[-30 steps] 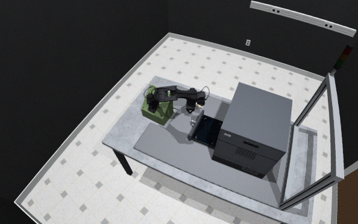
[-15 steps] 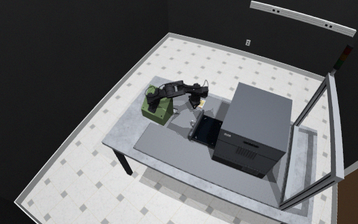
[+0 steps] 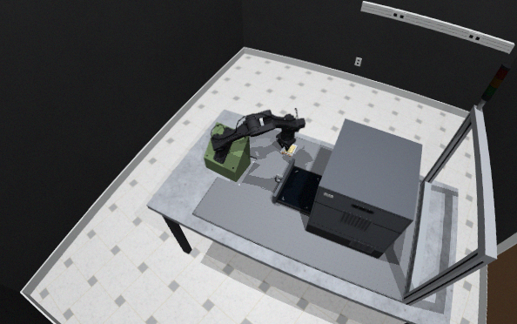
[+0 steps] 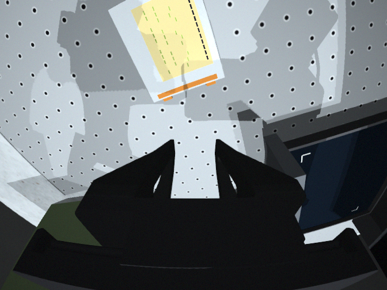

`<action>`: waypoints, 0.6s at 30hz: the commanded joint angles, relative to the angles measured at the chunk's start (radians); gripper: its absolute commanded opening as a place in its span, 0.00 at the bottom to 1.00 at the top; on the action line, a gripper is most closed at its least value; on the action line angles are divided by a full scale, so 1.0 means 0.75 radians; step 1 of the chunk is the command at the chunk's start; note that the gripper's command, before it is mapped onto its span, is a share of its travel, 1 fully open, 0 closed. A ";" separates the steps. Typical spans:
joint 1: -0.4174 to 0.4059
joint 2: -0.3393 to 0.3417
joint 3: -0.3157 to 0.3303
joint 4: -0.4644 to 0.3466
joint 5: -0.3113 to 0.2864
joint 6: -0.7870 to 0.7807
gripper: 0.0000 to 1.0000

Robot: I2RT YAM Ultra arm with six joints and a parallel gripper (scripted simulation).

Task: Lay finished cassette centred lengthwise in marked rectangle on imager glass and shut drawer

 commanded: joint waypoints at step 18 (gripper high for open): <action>0.151 0.330 0.477 -0.199 -0.097 -0.328 0.35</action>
